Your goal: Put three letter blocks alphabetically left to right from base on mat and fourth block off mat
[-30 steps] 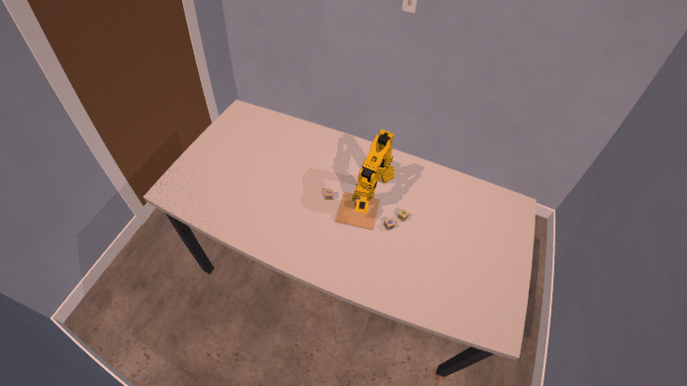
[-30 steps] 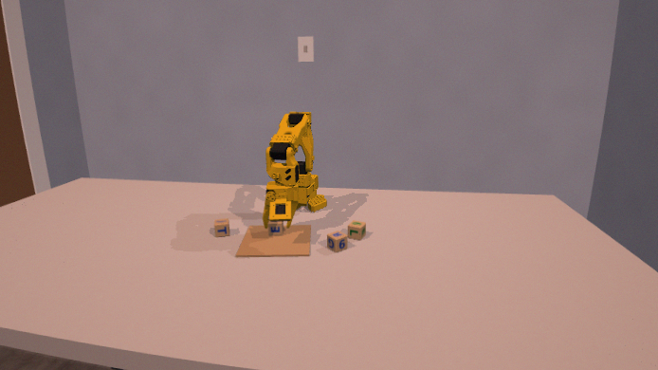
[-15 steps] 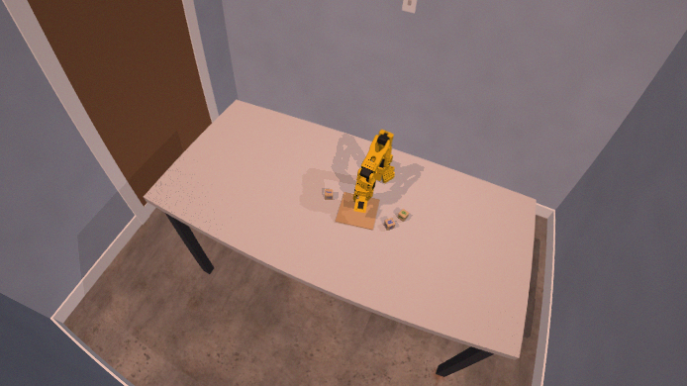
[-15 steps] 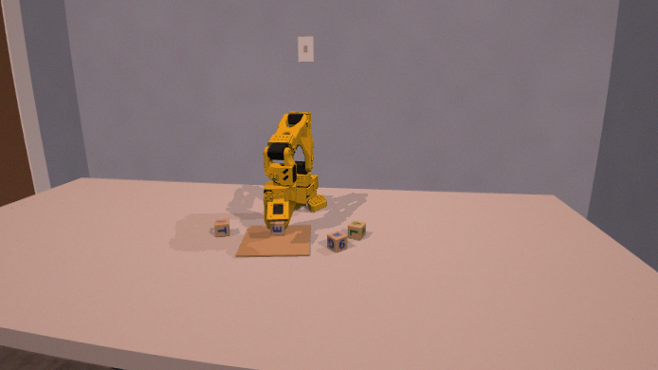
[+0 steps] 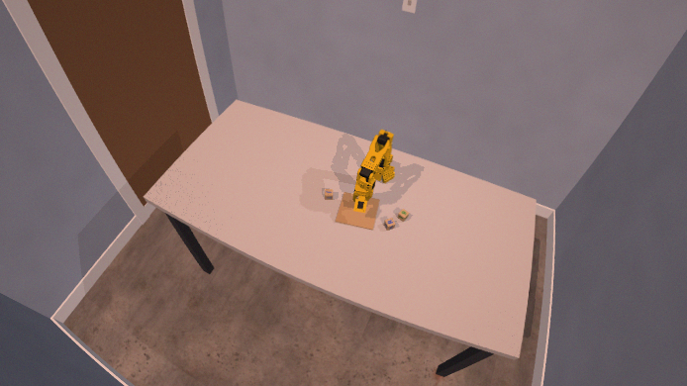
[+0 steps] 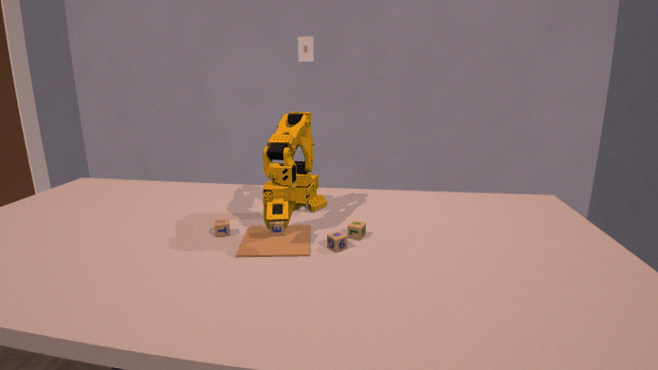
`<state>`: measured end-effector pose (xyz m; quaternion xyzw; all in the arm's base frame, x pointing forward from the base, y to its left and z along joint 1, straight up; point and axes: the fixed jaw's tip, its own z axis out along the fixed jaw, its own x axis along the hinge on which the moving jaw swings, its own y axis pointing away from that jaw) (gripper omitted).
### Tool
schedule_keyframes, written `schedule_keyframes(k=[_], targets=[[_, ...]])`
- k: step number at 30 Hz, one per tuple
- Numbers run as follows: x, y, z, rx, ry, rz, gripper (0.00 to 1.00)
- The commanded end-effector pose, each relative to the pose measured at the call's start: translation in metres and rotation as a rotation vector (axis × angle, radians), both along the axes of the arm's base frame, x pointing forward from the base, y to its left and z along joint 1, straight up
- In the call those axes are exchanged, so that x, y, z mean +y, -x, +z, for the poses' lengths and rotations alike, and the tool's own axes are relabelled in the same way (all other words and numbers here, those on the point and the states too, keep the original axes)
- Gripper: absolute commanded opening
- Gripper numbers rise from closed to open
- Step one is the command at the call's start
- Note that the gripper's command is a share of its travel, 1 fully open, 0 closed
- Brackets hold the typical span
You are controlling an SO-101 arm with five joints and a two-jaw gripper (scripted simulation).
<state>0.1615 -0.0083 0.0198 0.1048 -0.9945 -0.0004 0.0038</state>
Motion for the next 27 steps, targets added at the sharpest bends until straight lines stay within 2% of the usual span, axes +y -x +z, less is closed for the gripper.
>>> schedule_keyframes(k=[1, 7, 16, 27], targets=[[-0.002, -0.01, 0.008, -0.064, 0.006, -0.001, 0.09], [-0.002, -0.01, 0.008, -0.064, 0.006, -0.001, 0.0], [-0.002, -0.011, 0.01, -0.064, 0.006, -0.001, 0.0], [-0.001, -0.011, 0.033, -0.064, 0.005, -0.001, 0.0]])
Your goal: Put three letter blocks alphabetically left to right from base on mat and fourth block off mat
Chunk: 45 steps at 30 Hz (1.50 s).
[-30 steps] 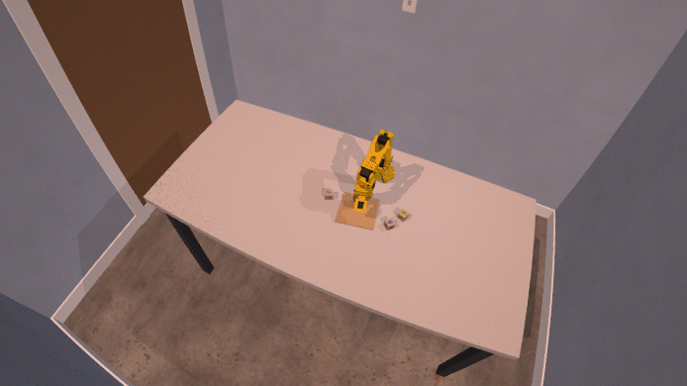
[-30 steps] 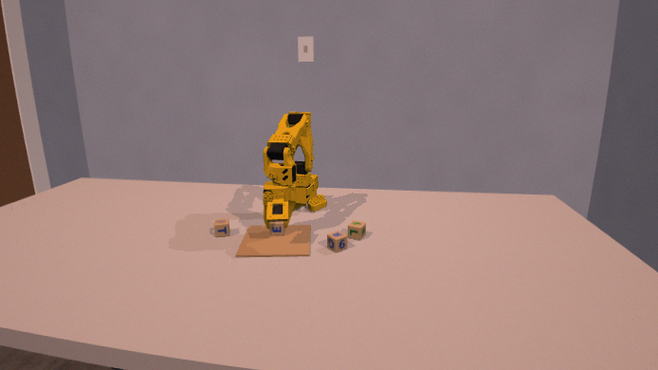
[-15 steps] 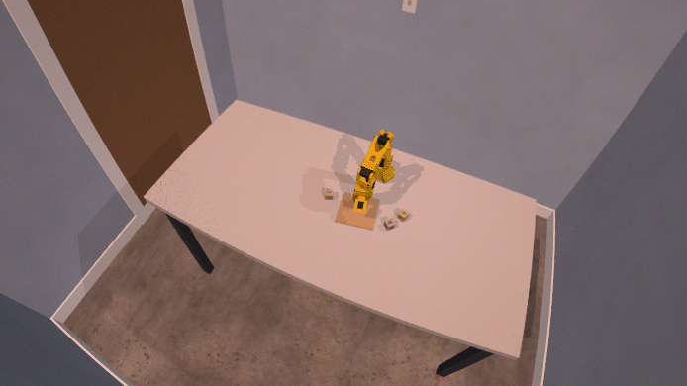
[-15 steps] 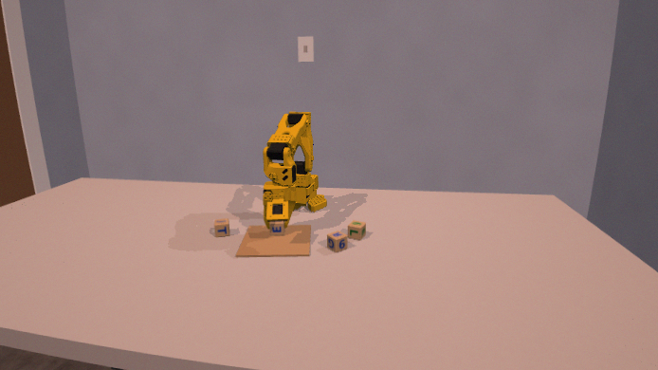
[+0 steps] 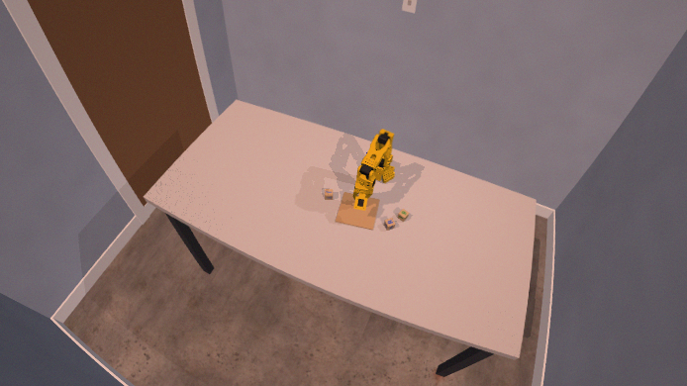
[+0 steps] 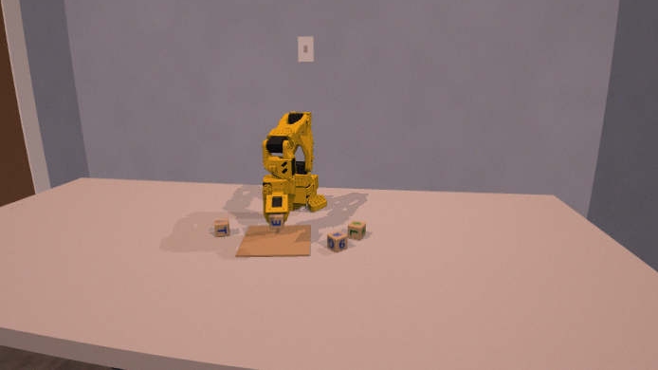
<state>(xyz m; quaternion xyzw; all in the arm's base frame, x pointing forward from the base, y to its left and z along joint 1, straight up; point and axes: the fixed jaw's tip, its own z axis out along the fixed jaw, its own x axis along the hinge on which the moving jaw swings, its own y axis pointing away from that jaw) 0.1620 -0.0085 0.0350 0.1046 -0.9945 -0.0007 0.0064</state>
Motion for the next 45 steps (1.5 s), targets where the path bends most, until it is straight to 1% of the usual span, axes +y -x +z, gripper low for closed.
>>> schedule_keyframes(k=[1, 7, 11, 21, 26, 29, 33, 35, 40, 45], targets=[[-0.001, -0.011, 0.018, -0.069, 0.005, -0.001, 0.0], [0.0, -0.009, 0.035, -0.069, 0.005, -0.001, 0.0], [0.001, -0.007, 0.041, -0.069, 0.005, -0.001, 0.0], [0.0, -0.007, 0.043, -0.069, 0.005, -0.003, 0.0], [-0.005, -0.007, 0.043, -0.069, 0.006, -0.035, 0.0], [-0.013, -0.008, 0.042, -0.069, 0.008, -0.079, 0.0], [-0.029, -0.007, 0.041, -0.068, 0.011, -0.169, 0.0], [-0.029, -0.007, 0.041, -0.068, 0.011, -0.169, 0.0], [-0.055, -0.003, 0.038, -0.067, 0.016, -0.319, 0.0], [-0.084, 0.006, 0.035, -0.066, 0.022, -0.485, 0.0]])
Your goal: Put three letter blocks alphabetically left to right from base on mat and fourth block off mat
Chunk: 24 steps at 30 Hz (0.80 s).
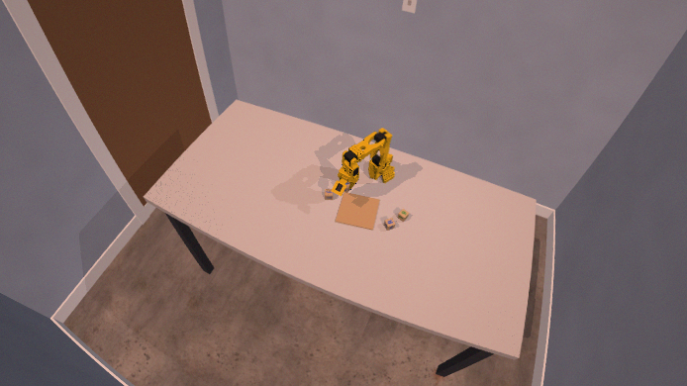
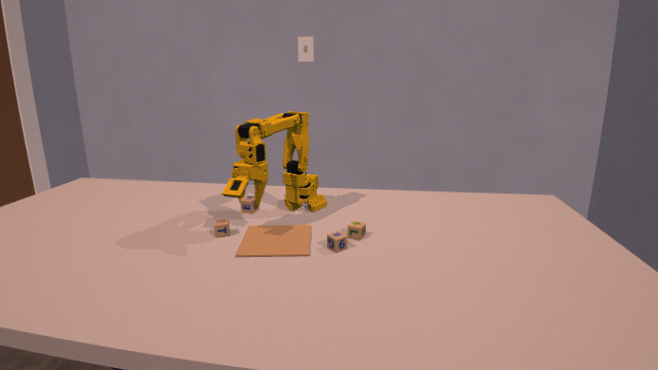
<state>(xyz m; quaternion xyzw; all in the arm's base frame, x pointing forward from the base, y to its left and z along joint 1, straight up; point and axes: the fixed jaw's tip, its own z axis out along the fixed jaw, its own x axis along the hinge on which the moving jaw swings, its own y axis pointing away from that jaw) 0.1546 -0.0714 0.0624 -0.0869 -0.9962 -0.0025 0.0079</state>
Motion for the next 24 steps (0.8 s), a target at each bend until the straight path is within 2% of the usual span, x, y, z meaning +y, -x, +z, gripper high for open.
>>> schedule_keyframes(k=[1, 5, 7, 13, 24], targets=[[-0.026, 0.001, 0.008, -0.063, 0.036, -0.133, 0.0], [-0.046, 0.012, 0.005, -0.061, 0.04, -0.251, 0.0], [-0.046, 0.012, 0.005, -0.061, 0.04, -0.251, 0.0], [-0.065, 0.025, 0.003, -0.058, 0.044, -0.373, 0.0], [-0.071, 0.031, 0.002, -0.058, 0.045, -0.419, 0.0]])
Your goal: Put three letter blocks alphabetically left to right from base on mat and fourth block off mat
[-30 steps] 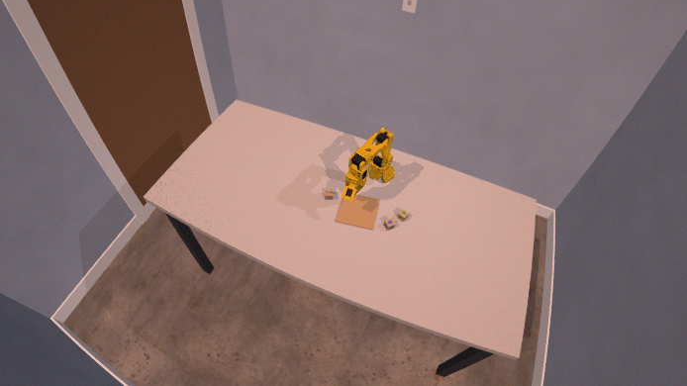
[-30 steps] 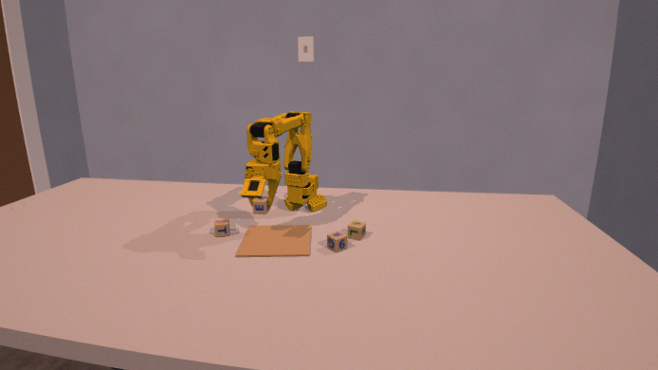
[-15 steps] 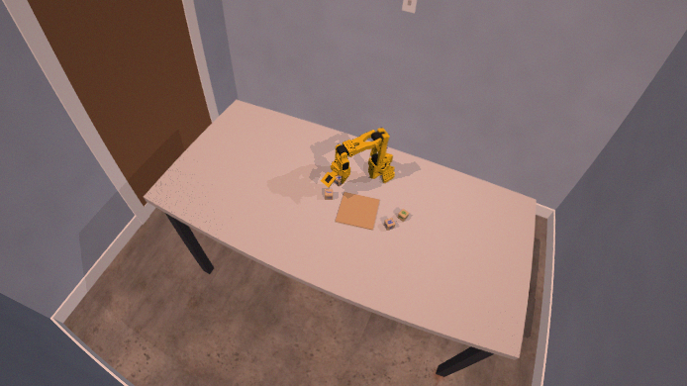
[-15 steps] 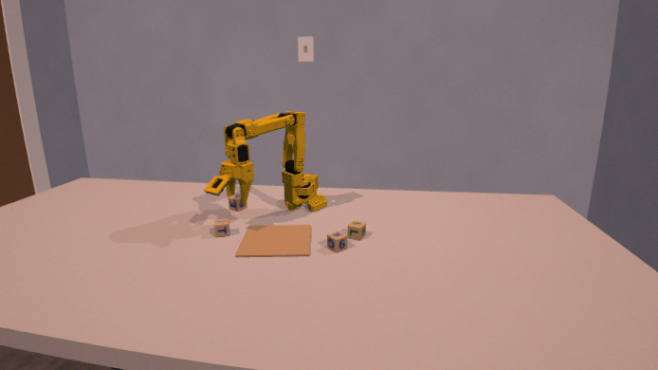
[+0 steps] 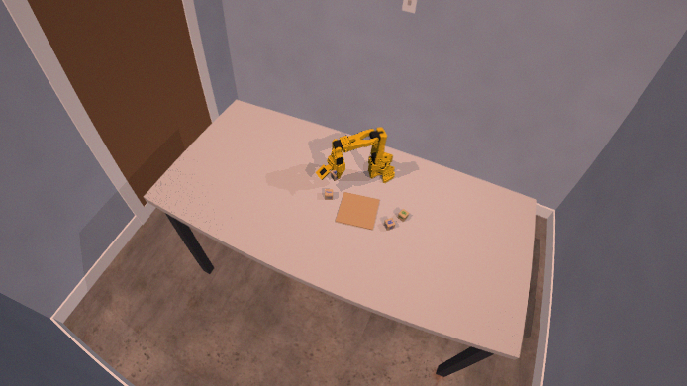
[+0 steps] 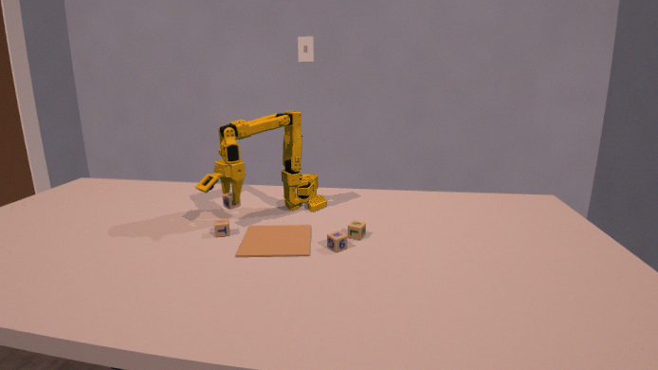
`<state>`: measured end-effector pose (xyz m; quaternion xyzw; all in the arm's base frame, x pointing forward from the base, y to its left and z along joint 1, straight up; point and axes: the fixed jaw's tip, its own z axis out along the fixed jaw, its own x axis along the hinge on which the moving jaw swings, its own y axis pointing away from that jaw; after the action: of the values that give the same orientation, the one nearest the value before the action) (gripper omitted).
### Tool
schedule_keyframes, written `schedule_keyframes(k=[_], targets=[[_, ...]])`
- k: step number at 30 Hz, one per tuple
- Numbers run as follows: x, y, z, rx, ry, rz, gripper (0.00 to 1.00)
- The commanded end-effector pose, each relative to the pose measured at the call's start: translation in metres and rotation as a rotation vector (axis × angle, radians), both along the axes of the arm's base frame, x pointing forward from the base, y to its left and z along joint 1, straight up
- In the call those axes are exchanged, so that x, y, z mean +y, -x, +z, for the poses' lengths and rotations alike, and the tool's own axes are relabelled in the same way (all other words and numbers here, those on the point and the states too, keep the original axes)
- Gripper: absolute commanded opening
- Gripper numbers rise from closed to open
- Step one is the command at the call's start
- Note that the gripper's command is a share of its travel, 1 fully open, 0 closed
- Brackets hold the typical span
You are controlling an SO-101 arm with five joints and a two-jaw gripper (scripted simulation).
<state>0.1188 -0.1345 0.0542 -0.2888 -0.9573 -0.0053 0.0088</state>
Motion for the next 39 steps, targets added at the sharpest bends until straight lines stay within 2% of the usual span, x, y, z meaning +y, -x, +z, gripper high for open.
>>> schedule_keyframes(k=[1, 39], targets=[[-0.0082, -0.0047, 0.0105, -0.049, 0.059, -0.007, 0.0], [-0.0107, -0.0045, 0.0114, -0.058, 0.071, -0.019, 0.0]])
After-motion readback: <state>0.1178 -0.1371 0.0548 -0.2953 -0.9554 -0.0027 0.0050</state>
